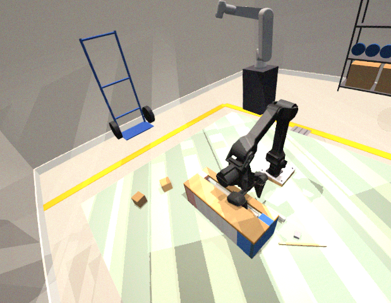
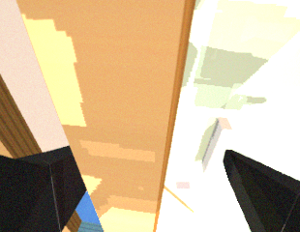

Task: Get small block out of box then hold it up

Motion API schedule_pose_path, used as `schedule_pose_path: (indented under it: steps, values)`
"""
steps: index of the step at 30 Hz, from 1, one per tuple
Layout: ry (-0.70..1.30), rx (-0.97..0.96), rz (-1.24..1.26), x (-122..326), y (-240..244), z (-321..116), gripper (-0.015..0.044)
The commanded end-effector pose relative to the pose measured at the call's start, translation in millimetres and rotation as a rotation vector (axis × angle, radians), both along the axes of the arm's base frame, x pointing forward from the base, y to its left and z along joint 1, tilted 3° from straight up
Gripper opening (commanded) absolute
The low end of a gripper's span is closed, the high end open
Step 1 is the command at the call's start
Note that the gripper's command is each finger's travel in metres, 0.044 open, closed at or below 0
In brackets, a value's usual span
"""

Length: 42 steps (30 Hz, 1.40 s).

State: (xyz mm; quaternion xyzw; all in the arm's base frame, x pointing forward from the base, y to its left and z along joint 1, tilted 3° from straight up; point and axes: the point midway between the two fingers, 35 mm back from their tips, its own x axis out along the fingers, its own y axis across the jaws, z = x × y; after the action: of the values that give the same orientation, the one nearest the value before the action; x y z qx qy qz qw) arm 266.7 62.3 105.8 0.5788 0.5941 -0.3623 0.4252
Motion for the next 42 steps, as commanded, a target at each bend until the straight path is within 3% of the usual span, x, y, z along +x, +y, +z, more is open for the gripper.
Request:
schedule_pose_path:
  steps: [1,20,29,35,39,42]
  values:
    - [0.002,0.004,-0.002,-1.9,9.5,-0.2,0.0400]
    - [0.002,0.007,-0.002,-4.4,47.6,2.1,0.0400]
    - [0.002,0.010,0.004,-6.9,41.6,63.5,0.0400]
    - [-0.004,0.010,-0.001,-5.3,41.9,61.7,0.0400]
    - [-0.144,0.018,0.202,-1.0,64.4,71.8,0.0295]
    - [-0.243,-0.024,0.422,-4.8,65.4,71.3,0.0285]
